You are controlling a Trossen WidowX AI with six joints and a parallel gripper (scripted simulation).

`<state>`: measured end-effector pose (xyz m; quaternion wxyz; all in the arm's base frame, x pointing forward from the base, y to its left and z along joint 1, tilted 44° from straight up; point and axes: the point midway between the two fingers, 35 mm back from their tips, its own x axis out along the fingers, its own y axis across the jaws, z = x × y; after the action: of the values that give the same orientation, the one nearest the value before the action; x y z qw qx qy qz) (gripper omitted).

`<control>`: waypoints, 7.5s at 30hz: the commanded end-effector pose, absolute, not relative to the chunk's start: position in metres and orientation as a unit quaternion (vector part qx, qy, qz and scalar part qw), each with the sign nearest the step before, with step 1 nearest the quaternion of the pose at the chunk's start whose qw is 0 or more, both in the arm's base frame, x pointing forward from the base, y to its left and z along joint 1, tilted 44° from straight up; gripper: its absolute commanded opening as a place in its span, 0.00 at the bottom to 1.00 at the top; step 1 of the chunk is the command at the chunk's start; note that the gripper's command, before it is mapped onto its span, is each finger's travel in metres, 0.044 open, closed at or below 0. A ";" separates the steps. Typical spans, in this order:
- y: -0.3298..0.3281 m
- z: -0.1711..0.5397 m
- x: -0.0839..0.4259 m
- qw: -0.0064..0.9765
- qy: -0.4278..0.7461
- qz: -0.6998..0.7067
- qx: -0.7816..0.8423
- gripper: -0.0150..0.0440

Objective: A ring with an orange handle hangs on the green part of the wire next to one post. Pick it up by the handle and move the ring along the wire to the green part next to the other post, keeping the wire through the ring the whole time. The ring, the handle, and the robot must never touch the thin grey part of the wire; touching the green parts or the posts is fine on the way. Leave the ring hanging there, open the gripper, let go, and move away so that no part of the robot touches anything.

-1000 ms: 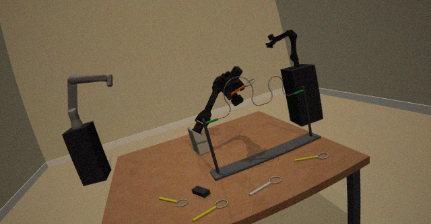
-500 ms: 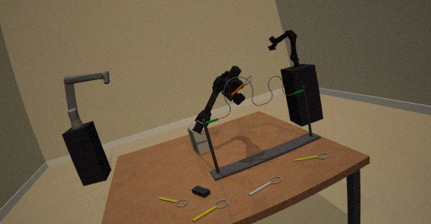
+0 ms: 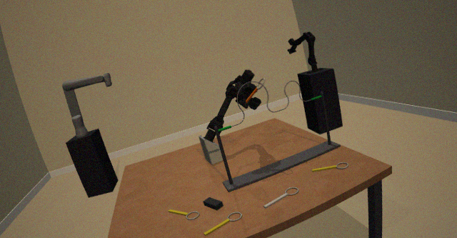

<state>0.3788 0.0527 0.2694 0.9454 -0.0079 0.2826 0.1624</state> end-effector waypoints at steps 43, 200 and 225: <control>0.072 0.275 0.376 0.894 0.282 0.216 0.274 0.00; 0.073 0.340 0.380 0.229 0.117 0.248 0.934 0.00; 0.087 0.335 0.376 0.189 0.106 0.245 0.945 0.00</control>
<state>0.3770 0.0826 0.3379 0.1804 0.9468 0.1054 0.2447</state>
